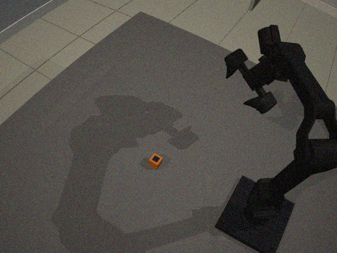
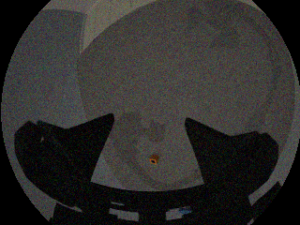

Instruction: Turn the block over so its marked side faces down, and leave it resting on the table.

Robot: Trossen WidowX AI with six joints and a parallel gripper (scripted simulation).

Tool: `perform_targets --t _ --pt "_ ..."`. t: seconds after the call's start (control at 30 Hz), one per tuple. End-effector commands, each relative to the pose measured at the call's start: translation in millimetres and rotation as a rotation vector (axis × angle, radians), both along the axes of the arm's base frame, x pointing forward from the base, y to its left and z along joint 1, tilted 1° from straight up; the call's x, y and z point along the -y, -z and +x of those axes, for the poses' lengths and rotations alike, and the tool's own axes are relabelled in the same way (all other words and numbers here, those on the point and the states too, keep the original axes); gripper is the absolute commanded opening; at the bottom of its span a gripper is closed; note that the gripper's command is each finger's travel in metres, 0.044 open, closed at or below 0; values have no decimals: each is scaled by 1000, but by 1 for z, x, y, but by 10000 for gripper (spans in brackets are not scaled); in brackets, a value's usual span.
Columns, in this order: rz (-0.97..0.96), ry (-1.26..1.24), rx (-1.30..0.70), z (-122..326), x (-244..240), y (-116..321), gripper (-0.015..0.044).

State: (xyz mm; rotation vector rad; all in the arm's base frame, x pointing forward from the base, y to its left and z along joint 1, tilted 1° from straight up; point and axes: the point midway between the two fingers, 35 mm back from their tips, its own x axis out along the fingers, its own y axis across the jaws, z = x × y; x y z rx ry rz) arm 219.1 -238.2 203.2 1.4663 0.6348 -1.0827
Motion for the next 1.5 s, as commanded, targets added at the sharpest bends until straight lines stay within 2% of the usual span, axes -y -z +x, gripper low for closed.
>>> perform_targets --t 0.0,0.33,0.6,0.87,1.0,1.47 --pt "-43 -297 -90 35 -34 14 440" --pt "-181 -1156 -309 98 -154 53 440" --pt "-322 -1788 -450 116 -250 76 440" --pt "-326 -1802 -452 119 -253 78 440" --pt "-326 -1802 -452 120 -253 110 440" --pt "-326 -1802 -453 120 -253 129 440"
